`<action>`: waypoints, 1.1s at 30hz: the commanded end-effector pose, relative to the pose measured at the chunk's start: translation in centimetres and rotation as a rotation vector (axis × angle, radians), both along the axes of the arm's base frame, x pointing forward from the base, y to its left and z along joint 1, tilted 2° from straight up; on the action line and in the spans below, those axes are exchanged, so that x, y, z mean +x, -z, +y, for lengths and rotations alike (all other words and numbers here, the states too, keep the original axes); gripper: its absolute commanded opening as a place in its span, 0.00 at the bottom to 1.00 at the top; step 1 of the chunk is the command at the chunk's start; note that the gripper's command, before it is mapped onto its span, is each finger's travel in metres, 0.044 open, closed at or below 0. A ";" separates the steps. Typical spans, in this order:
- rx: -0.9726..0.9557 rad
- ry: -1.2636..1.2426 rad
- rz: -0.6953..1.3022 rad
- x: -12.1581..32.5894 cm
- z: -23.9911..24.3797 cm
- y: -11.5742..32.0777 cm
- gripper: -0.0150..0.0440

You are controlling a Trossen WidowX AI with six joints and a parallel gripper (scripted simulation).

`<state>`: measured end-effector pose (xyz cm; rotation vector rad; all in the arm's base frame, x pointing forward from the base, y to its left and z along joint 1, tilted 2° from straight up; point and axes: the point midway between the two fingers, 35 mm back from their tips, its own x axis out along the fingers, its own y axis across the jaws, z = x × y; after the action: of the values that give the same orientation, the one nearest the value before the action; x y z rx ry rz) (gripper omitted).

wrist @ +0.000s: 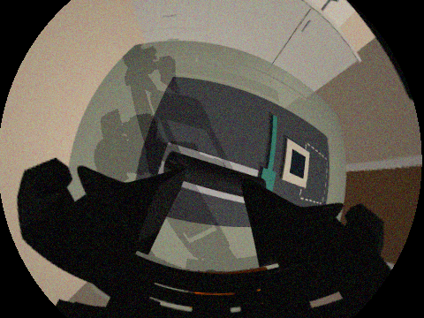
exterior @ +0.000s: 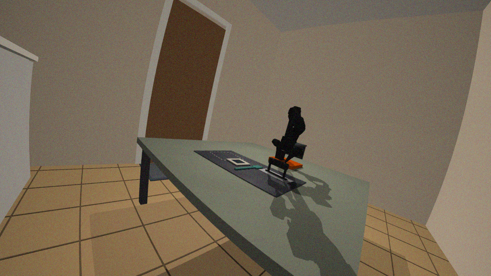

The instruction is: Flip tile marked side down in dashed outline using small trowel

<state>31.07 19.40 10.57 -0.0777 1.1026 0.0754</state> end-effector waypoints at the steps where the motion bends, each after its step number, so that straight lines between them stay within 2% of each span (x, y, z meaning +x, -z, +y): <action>1: -0.057 -0.113 -0.040 -0.2 0.0 0.1 0.76; 33: -0.684 -0.928 -0.307 -2.4 -1.8 1.4 0.76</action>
<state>28.87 17.85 9.17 -1.0865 0.7066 0.4802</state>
